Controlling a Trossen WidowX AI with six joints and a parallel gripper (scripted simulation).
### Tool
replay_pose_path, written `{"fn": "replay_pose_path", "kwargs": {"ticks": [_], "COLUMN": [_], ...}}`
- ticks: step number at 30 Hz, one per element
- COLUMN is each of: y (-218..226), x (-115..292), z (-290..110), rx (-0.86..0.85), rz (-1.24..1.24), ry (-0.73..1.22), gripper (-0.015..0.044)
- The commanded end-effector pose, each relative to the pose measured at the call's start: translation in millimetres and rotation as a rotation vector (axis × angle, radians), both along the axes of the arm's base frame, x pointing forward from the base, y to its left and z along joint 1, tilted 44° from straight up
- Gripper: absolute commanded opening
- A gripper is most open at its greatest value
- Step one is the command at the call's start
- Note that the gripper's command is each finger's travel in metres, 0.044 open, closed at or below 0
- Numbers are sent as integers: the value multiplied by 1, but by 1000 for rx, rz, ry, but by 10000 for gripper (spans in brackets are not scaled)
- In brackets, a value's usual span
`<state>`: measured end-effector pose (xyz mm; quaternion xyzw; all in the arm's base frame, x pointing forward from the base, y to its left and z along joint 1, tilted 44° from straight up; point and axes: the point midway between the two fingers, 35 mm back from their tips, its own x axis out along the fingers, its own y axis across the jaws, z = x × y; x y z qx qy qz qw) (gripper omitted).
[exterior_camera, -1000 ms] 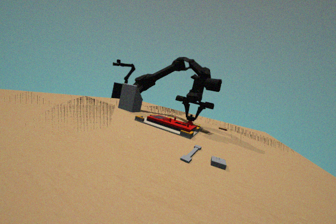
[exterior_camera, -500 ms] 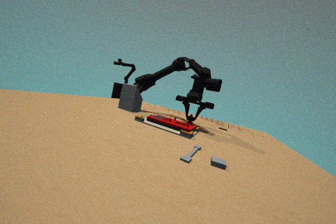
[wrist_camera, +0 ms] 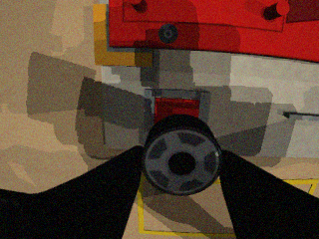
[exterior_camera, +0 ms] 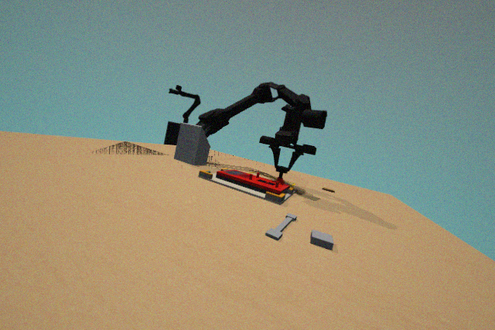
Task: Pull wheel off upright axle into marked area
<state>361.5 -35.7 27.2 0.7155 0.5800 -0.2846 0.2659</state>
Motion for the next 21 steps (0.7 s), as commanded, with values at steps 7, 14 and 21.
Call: {"fn": "replay_pose_path", "kwargs": {"ticks": [7, 14, 21], "y": [-6, -7, -9], "x": [-1, -2, -2], "z": [4, 6, 8], "rx": [-4, -4, -4], "rz": [-7, -8, -9], "ry": [-4, -4, -5], "gripper": [0, 0, 0]}}
